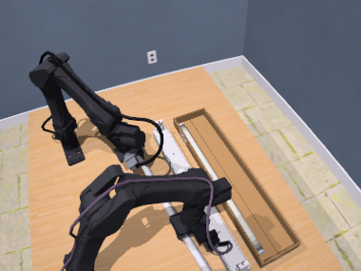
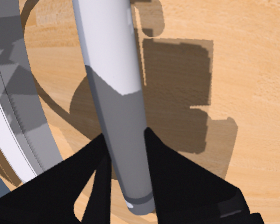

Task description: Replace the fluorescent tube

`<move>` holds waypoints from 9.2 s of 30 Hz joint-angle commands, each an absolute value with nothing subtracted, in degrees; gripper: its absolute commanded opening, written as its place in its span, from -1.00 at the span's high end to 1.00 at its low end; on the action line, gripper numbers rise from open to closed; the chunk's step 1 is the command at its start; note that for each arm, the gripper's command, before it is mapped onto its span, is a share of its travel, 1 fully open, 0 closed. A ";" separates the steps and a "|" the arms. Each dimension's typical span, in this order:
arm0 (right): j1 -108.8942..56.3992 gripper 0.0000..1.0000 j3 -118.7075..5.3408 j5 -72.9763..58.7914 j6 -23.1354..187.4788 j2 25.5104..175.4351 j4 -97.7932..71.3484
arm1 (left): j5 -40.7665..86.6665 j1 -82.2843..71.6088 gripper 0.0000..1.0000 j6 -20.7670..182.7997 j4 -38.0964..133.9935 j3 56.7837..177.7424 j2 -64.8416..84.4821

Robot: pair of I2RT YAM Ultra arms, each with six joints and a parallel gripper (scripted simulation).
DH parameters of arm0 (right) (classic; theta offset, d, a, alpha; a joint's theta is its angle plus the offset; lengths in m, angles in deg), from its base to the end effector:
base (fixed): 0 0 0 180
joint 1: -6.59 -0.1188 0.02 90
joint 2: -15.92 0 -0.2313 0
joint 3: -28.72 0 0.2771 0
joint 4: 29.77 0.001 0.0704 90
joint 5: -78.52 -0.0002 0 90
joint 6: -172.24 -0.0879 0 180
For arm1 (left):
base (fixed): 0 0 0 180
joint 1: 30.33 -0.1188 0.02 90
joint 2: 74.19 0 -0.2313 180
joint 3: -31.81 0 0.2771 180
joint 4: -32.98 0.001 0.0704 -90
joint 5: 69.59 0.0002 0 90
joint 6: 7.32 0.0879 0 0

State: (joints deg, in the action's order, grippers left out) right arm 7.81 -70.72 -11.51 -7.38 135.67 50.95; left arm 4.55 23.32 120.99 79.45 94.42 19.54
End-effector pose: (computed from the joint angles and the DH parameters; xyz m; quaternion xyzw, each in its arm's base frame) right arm 0.3641 -0.0068 0.0681 -0.7090 -0.6987 0.0672 0.0687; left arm 0.2012 -0.2311 0.0550 0.6977 0.6950 0.1216 0.1244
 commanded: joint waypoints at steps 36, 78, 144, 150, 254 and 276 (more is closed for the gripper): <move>7.73 0.02 -81.65 -11.54 -8.03 133.81 61.91 | 4.74 23.76 0.78 121.12 79.10 93.82 18.56; 7.67 0.02 -34.03 -11.72 -6.42 104.74 13.51 | 4.74 23.76 0.78 121.12 79.10 93.82 18.56; 8.62 0.78 -37.53 -11.87 -7.08 104.75 15.09 | 5.27 23.72 0.78 120.17 86.77 99.17 15.63; 8.76 0.78 -37.94 -11.85 -7.11 104.44 14.97 | 5.30 24.05 0.78 120.15 86.51 99.62 15.40; 7.40 0.78 -58.37 -12.10 -7.84 121.49 38.71 | 20.16 15.44 0.78 127.92 101.71 112.95 25.83; 7.18 0.78 -65.75 -11.87 -7.98 126.05 47.24 | 24.83 12.43 0.78 130.74 107.34 117.80 30.26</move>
